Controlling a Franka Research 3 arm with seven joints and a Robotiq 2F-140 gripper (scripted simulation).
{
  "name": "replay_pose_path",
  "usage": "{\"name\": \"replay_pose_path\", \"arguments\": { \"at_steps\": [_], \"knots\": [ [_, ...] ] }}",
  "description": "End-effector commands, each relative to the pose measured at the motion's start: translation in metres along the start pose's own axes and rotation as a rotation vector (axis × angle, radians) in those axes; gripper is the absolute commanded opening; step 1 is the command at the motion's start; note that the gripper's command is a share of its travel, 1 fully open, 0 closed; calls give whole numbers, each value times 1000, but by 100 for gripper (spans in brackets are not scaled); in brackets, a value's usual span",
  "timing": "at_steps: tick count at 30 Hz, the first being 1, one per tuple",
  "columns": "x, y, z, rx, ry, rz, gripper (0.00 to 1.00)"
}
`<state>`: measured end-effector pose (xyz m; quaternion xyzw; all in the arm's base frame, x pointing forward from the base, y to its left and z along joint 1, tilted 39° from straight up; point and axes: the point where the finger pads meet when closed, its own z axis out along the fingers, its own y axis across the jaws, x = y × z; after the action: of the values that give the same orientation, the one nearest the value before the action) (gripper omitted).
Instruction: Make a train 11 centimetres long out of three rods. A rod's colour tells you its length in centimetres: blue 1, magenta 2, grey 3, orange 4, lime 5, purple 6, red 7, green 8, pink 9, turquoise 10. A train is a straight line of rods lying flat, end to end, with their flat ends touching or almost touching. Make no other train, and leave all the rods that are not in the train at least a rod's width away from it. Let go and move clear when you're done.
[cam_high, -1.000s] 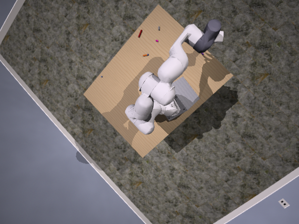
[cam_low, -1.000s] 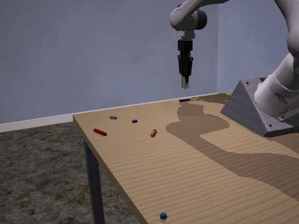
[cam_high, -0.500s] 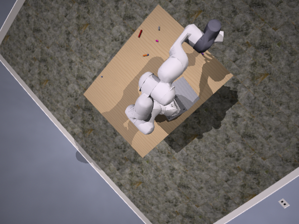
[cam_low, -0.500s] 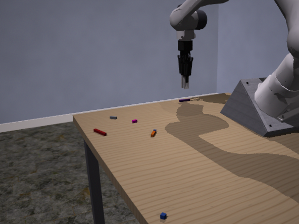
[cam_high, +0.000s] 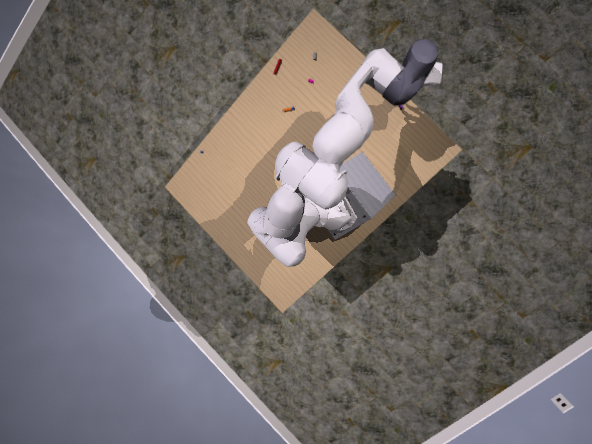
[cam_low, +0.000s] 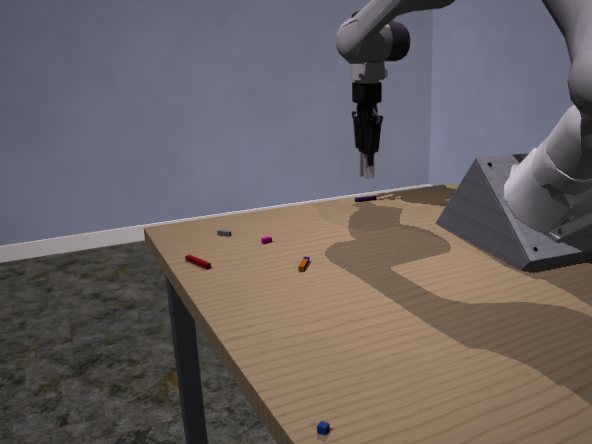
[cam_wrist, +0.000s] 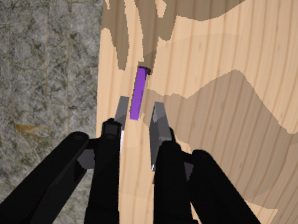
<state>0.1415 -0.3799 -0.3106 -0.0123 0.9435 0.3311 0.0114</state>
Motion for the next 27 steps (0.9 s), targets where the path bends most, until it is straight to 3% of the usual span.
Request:
{"name": "replay_pose_path", "arguments": {
  "at_steps": [1,27],
  "knots": [
    [-1,-1,5,2,-1,4,23],
    [-1,-2,38,2,-1,4,23]
  ]
}}
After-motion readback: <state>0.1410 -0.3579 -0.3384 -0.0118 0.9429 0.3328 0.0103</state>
